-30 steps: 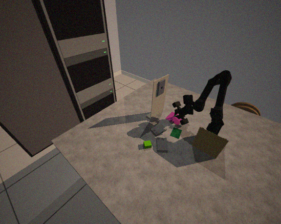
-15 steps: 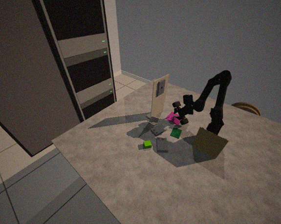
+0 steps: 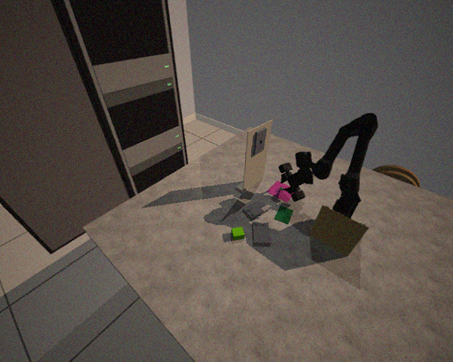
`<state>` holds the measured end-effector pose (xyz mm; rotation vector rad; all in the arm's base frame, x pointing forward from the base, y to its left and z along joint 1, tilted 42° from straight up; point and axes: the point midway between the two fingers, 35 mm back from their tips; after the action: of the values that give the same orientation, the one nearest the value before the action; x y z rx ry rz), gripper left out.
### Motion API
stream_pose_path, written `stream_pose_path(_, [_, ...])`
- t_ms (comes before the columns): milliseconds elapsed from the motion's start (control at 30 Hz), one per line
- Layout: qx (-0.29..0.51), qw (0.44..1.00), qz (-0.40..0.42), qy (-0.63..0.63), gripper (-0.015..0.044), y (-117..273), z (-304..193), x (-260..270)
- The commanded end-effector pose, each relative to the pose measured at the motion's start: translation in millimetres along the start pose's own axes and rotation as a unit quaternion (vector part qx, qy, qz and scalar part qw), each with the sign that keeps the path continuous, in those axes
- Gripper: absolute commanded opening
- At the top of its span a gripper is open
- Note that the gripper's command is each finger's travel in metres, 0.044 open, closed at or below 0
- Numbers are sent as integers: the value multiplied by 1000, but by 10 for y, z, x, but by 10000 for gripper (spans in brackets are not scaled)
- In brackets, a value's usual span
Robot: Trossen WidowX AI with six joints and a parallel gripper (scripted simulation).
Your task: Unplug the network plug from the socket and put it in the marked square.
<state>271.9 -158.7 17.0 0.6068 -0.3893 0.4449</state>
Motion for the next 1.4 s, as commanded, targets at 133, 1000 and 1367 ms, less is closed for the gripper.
stream_pose_path(133, [-1, 1000, -2, -2, 156, 87, 0, -18])
stream_pose_path(1000, [3, 1000, -5, -3, 156, 266, -19, 101])
stream_pose_path(1367, [4, 1000, -6, -4, 156, 351, -17, 169])
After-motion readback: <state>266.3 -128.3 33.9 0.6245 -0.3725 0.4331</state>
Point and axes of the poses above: the point midway between the two fingers, 35 mm back from their tips, its own y axis back along the fingers, its own x axis across the jaws, z = x × y, and after that the axes turned 15 degrees about y, right-handed
